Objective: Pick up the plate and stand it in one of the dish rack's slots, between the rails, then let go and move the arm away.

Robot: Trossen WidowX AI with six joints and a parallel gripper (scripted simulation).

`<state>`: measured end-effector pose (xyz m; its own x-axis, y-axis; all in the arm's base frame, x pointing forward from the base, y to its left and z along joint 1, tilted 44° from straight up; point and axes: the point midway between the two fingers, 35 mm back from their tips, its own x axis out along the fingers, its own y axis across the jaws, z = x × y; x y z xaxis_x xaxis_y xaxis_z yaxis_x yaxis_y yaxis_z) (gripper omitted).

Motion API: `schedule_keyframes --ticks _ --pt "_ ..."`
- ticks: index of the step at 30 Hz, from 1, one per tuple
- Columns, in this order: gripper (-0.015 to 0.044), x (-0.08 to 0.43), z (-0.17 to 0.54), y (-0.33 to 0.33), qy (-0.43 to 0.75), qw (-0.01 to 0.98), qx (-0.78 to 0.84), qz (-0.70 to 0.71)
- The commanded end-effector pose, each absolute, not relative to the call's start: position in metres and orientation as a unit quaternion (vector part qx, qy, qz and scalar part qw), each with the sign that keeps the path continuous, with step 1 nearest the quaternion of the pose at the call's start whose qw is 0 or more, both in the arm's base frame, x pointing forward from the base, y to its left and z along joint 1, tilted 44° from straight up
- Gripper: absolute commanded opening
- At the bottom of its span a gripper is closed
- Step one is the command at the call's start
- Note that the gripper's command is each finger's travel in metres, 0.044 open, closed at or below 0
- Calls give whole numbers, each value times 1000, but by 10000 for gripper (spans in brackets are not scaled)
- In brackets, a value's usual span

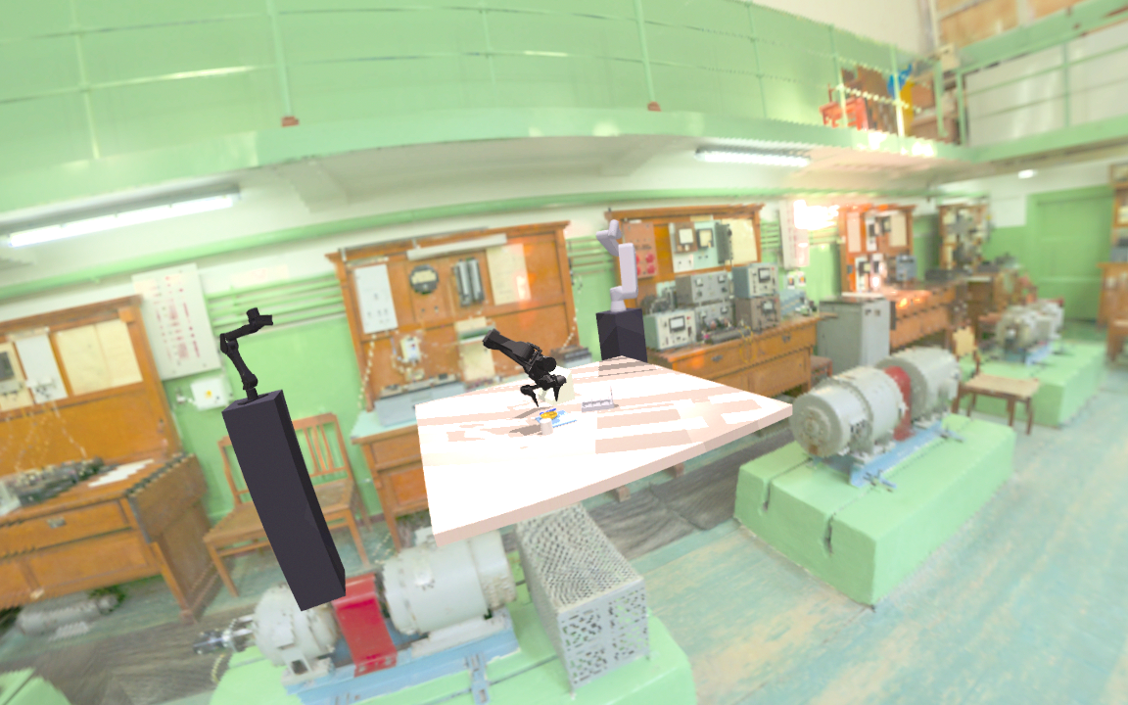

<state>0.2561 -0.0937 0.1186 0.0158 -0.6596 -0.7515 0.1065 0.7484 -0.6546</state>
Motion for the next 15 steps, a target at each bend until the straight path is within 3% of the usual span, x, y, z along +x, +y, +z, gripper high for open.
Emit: schedule_keyframes --ticks 1,15 --pt "400 259 119 -92 627 678 -207 -322" --pt "400 260 109 -102 628 678 -207 -321"
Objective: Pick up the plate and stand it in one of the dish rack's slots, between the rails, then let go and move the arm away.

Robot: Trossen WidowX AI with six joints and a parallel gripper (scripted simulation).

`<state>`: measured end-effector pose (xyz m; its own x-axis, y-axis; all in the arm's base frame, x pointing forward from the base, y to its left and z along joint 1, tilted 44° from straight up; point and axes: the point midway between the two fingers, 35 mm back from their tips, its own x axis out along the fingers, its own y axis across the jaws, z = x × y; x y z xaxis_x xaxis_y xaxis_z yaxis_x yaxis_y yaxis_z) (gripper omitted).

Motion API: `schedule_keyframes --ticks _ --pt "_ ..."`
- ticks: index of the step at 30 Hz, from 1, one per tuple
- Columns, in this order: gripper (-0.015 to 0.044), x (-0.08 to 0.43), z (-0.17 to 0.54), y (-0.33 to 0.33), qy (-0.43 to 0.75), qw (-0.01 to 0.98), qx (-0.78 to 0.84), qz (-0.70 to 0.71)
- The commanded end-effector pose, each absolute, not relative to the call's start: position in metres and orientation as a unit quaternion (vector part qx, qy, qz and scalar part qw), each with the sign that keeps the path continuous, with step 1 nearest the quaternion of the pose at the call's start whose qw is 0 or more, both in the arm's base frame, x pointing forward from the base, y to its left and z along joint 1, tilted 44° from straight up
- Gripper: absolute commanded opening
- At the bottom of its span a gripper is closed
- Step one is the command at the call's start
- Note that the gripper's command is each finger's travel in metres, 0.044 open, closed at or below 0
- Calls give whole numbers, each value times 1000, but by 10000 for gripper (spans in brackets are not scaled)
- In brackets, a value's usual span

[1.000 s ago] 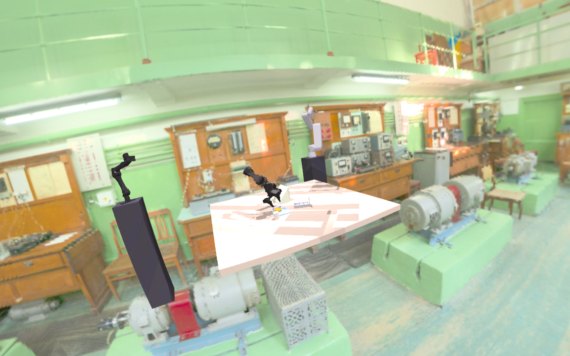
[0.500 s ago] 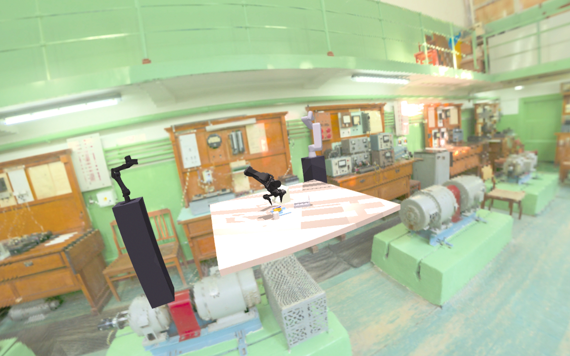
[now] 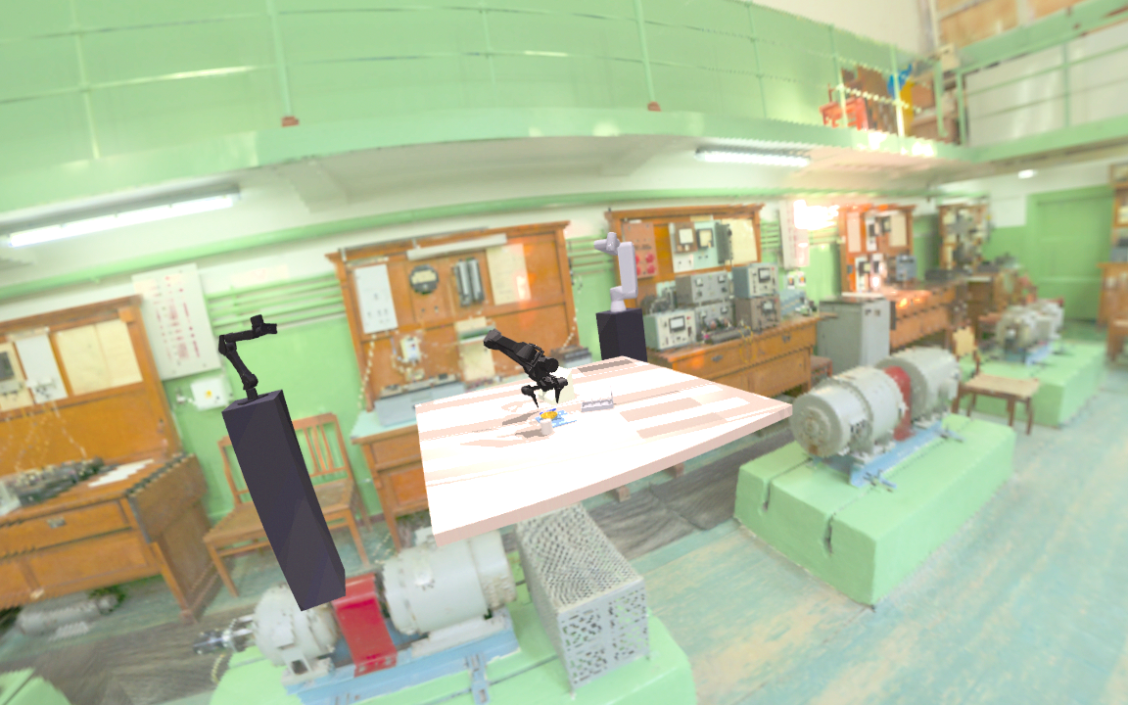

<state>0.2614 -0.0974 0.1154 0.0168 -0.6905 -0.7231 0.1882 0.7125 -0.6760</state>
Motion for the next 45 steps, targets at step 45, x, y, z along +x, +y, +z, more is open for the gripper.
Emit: schedule_keyframes --ticks 45 --pt "348 259 77 -134 627 678 -208 -323"
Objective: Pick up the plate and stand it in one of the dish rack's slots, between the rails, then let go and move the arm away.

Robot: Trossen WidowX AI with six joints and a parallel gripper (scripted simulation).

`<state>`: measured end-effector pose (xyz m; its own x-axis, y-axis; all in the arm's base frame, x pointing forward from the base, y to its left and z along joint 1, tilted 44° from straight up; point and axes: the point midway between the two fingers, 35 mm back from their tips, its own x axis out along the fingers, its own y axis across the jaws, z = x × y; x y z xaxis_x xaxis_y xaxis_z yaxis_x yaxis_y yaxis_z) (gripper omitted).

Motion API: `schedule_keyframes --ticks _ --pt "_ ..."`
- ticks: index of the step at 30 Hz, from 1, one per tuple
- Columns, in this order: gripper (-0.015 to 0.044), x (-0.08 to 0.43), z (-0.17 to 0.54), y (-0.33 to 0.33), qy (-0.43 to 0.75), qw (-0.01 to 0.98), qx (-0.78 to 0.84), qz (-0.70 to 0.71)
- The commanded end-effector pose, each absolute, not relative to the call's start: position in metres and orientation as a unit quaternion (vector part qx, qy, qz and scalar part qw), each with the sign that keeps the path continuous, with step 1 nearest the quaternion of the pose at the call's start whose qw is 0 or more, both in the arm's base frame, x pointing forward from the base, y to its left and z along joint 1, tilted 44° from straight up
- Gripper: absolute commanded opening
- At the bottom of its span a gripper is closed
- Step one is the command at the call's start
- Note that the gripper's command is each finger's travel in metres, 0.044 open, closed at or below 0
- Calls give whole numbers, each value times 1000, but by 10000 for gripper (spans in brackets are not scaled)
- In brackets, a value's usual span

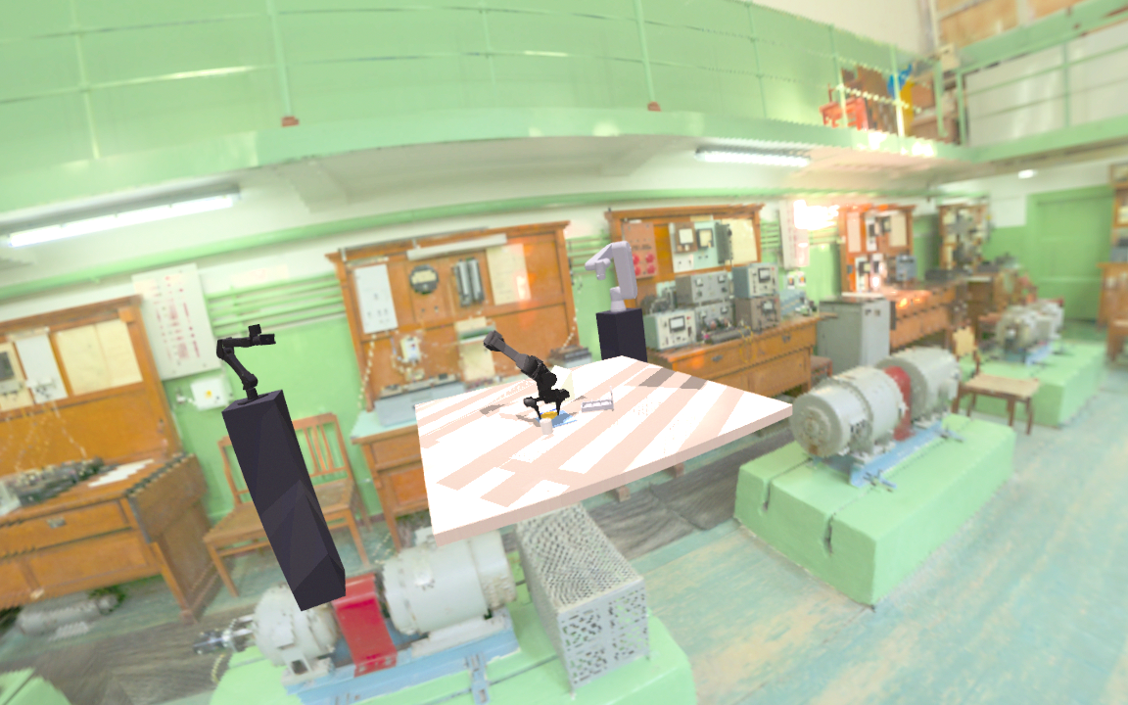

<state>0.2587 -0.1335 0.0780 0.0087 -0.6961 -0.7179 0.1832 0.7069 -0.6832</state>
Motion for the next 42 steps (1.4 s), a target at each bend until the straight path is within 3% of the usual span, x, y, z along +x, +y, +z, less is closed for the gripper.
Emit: schedule_keyframes --ticks 1,4,16,42 --pt "341 259 77 -134 627 678 -208 -323" --pt "321 259 77 -134 627 678 -208 -323" --pt "6 270 109 -98 623 688 -207 -311" --pt "0 275 190 -16 614 698 -215 -298"
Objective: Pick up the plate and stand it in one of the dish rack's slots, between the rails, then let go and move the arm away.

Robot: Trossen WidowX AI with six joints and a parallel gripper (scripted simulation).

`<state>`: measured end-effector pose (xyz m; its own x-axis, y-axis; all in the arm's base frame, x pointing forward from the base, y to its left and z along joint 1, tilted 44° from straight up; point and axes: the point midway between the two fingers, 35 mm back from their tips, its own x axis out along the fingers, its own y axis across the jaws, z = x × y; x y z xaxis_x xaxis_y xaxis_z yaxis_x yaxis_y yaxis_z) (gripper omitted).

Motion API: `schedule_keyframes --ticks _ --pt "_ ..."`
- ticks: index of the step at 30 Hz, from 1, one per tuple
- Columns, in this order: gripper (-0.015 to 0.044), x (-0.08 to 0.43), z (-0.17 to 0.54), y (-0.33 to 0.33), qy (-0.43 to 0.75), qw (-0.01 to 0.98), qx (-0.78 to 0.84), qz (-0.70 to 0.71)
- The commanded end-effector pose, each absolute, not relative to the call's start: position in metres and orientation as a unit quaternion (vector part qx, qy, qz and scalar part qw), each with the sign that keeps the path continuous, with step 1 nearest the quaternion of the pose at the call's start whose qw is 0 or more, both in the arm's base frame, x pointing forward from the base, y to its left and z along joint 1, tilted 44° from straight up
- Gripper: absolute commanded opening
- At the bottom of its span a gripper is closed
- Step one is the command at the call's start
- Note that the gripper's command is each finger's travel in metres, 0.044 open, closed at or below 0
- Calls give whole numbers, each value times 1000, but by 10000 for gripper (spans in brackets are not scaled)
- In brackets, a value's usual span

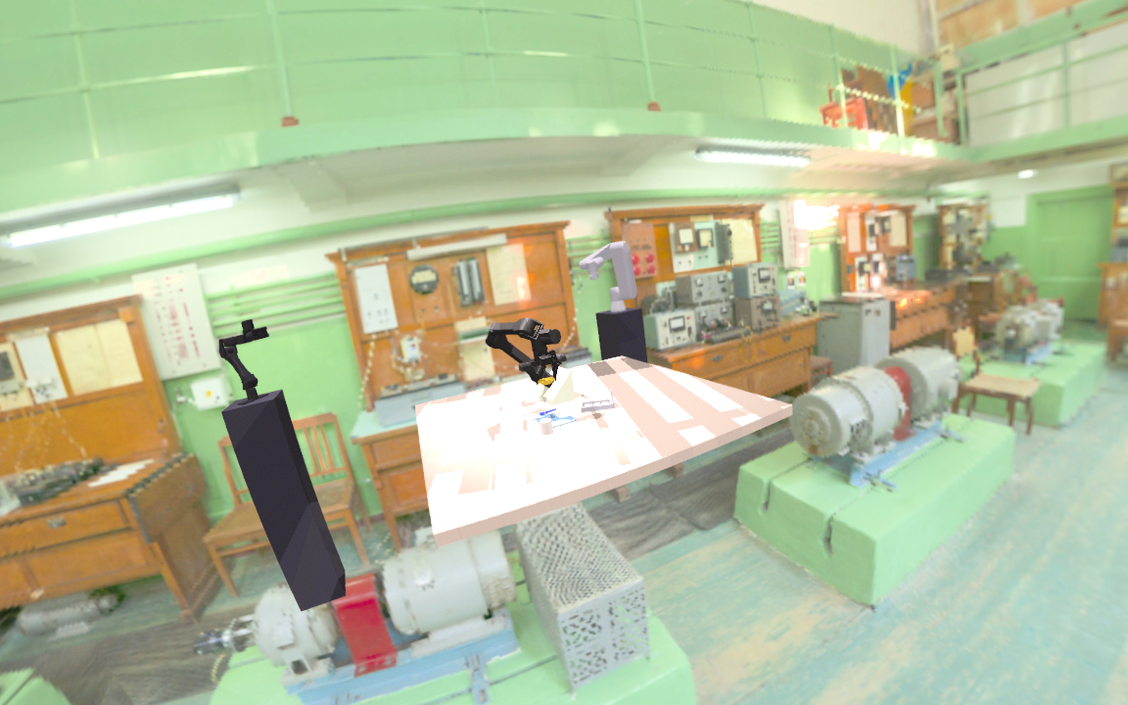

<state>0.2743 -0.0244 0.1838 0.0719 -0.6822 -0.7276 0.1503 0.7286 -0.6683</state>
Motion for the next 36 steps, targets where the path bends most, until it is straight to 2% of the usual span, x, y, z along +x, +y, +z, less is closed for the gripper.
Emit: schedule_keyframes --ticks 1,7,21,27,36 --pt "0 275 193 -14 614 698 -216 -298" --pt "0 274 194 -7 611 700 -208 -305" --pt "0 258 119 69 556 705 -70 -435" --pt "0 258 118 68 563 702 -71 -431" --pt "0 253 94 55 648 666 -70 -364"
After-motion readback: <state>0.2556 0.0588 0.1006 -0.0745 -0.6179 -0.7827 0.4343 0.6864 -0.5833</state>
